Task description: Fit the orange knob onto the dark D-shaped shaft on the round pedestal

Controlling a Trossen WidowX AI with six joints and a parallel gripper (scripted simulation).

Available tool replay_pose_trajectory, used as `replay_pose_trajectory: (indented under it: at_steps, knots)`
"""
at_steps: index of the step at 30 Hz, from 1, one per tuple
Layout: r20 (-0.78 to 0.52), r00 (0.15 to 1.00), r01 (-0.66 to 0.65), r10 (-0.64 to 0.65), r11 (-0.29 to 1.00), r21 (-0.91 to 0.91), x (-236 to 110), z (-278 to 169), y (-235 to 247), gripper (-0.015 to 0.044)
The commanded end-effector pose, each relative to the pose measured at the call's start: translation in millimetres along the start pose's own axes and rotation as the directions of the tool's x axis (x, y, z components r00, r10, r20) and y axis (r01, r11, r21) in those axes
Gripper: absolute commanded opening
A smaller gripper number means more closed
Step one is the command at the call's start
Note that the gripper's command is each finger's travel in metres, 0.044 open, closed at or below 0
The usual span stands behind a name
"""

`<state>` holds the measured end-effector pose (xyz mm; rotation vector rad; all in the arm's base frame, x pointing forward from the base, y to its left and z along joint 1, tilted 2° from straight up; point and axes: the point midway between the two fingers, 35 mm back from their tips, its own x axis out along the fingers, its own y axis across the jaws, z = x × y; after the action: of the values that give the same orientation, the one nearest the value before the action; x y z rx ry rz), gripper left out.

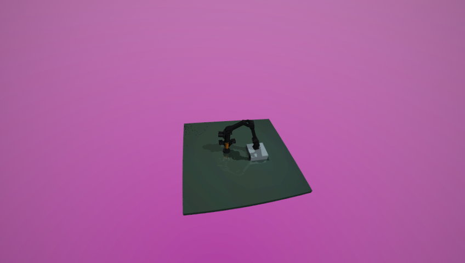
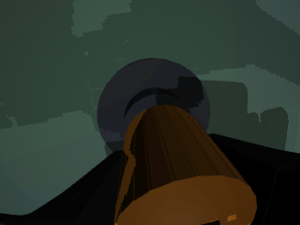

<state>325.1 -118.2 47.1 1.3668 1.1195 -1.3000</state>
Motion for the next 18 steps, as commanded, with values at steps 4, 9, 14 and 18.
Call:
replay_pose_trajectory:
  at_steps: [4,9,14,18]
  knots:
    - [0.006,1.000,-0.009,0.009,1.000,0.008,0.3,0.6,0.3,0.0000]
    - [0.006,1.000,-0.009,0.009,1.000,0.008,-2.9,0.7,1.3,0.0000]
    - [0.006,1.000,-0.009,0.009,0.998,0.062,-4.7,0.7,1.9,0.0000]
    - [0.006,1.000,-0.010,0.009,0.979,0.206,-5.4,0.9,3.5,0.0000]
